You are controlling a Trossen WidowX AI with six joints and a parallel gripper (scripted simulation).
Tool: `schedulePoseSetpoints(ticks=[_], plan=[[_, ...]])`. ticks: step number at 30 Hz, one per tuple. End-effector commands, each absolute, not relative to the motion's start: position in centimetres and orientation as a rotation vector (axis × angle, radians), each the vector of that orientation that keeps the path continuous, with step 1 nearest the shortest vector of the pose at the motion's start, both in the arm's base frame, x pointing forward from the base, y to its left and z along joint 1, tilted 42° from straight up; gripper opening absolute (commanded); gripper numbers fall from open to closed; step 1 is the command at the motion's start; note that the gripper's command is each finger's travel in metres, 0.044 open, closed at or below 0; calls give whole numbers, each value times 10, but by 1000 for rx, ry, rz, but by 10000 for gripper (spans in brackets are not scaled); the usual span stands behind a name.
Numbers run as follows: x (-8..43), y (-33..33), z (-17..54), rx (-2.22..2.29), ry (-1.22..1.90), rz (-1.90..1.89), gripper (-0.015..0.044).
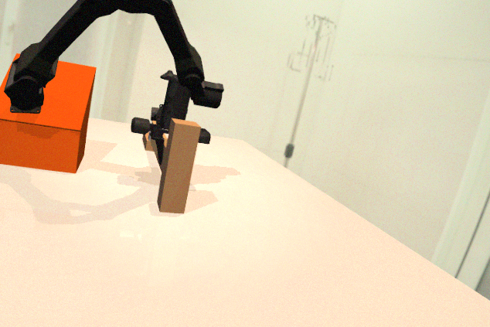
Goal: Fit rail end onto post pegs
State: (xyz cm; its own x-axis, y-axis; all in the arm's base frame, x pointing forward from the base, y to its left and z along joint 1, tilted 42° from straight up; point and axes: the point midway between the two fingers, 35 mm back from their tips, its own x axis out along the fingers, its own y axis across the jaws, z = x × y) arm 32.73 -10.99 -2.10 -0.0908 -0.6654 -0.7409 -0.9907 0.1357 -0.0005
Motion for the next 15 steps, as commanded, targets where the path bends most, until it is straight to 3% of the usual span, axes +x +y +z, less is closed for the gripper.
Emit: schedulePoseSetpoints(ticks=[1,15], plan=[[328,-109,-18,-1599,1816,706,0],[328,-112,-15,-1599,1816,706,0]])
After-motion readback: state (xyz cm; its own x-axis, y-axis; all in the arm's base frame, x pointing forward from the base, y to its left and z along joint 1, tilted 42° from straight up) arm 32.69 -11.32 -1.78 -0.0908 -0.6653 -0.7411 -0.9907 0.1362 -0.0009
